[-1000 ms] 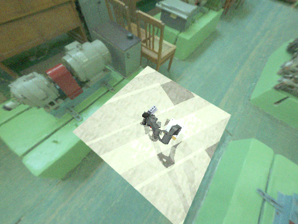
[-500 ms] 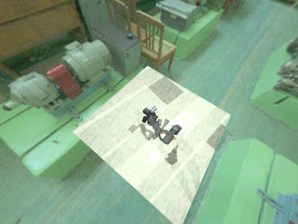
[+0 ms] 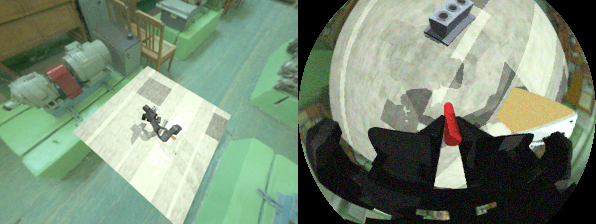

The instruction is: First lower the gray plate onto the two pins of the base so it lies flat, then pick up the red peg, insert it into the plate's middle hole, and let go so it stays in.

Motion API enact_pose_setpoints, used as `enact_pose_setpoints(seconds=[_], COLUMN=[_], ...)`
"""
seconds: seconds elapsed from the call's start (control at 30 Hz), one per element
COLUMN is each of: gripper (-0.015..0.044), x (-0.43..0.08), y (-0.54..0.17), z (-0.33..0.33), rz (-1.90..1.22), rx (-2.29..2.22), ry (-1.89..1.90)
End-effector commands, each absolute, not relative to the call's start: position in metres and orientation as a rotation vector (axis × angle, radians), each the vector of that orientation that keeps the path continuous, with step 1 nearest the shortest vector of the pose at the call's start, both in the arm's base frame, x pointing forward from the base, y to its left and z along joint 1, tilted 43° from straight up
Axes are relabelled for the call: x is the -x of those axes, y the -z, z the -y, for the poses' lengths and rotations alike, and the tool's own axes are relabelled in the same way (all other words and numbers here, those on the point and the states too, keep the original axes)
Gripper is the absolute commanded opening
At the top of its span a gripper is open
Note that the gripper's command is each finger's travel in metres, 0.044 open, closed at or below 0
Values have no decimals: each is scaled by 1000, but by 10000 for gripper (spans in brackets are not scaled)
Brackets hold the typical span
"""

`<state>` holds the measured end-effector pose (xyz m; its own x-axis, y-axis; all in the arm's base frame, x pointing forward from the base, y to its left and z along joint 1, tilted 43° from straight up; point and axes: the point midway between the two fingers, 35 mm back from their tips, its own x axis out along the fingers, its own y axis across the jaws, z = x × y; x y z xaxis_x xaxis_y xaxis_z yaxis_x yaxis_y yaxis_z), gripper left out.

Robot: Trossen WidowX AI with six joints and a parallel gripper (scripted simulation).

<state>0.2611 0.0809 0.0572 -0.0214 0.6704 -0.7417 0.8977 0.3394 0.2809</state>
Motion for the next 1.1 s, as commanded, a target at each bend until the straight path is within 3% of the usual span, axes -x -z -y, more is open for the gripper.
enact_pose_setpoints(seconds=[0.0,1.07], gripper=[0,0], x=[-271,-327], y=[-51,-2], z=[-73,-12], rz=[-1756,-1745], rx=[-1397,-1392], ry=[345,343])
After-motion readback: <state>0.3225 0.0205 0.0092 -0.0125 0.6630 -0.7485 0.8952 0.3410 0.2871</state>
